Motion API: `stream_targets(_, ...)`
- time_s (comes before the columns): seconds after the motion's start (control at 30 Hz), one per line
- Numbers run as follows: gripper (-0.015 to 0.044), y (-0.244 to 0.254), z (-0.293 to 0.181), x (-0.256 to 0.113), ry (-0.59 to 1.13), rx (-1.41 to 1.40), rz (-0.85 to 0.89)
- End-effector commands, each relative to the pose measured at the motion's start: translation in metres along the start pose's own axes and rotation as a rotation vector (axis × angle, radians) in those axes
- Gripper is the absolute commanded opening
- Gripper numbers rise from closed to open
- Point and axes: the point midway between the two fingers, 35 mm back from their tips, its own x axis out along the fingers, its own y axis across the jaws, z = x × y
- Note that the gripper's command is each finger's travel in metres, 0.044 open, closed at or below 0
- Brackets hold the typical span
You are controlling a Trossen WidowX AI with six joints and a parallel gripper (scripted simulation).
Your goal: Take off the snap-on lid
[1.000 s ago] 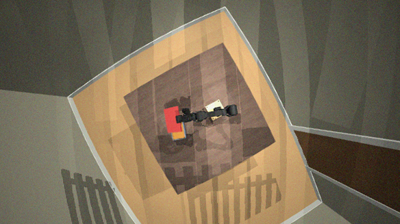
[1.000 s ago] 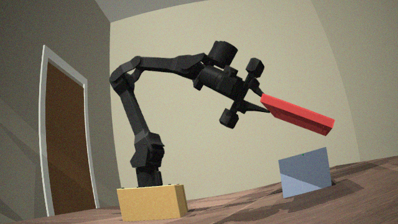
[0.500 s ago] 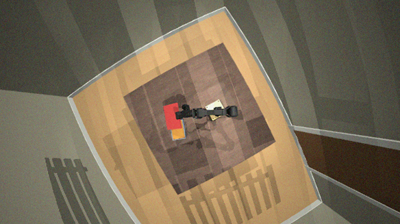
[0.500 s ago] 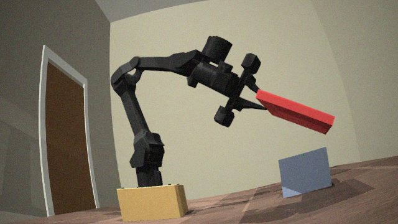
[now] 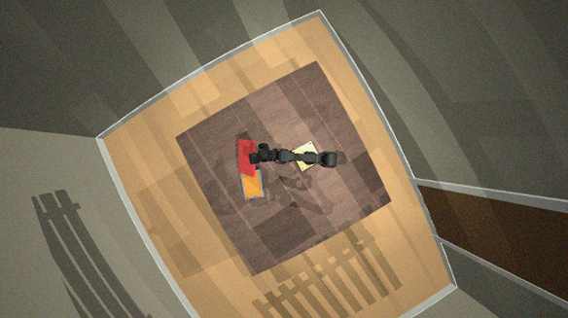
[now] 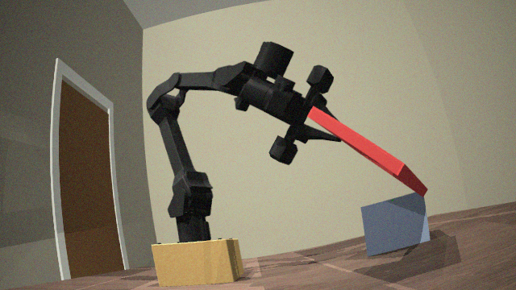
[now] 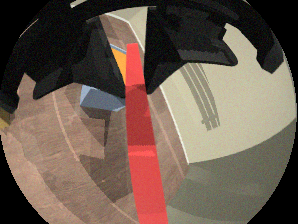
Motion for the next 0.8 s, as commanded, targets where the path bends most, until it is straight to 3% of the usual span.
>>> stream_targets(0.0, 0.0000, 0.005, 0.009, -0.002, 0.003, -0.010, 0.015)
stream_targets(0.77, 0.0000, 0.003, 0.055, -0.005, 0.000, -0.013, 0.015)
